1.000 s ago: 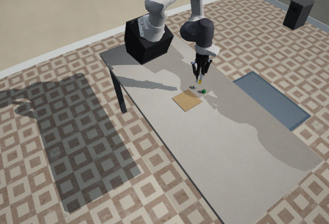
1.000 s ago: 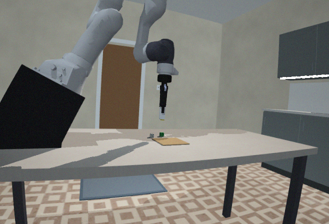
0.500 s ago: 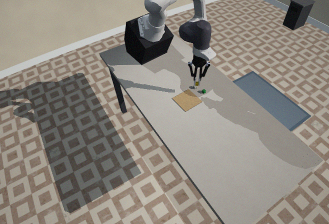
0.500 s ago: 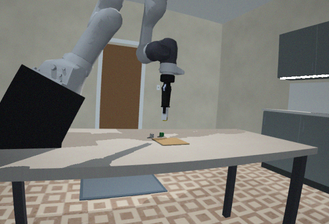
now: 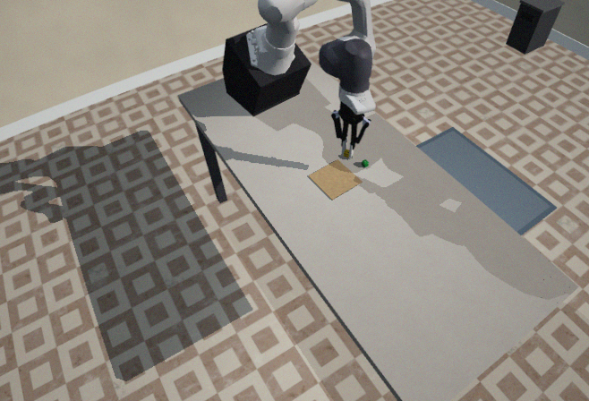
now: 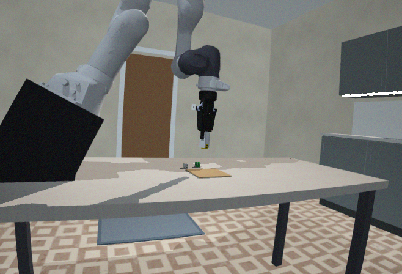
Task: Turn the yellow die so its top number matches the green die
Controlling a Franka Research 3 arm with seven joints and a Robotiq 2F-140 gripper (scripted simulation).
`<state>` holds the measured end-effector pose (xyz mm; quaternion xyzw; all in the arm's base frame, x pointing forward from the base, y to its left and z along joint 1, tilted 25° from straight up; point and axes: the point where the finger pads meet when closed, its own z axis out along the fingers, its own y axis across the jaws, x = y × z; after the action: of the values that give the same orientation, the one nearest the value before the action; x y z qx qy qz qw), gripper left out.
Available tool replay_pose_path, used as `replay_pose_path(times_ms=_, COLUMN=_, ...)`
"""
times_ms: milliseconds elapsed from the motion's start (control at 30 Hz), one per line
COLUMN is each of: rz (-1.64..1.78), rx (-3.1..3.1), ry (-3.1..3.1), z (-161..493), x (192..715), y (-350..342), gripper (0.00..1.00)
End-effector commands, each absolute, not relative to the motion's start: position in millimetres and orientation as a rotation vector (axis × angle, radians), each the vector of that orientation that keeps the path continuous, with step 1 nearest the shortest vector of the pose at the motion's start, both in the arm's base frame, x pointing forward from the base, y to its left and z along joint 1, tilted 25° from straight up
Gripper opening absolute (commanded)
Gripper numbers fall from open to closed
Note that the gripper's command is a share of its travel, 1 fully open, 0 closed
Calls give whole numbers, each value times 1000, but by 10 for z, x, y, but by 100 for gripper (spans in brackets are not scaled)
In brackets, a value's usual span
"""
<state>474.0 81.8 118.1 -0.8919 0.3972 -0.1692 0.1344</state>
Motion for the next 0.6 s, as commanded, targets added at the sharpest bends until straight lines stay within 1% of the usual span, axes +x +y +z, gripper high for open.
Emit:
replay_pose_path(times_ms=0, rz=-455, rx=-2454, ry=1358, z=1184, x=4769, y=747, gripper=9)
replay_pose_path(times_ms=567, rz=-357, rx=-2095, ry=1790, z=1175, x=4821, y=480, gripper=9)
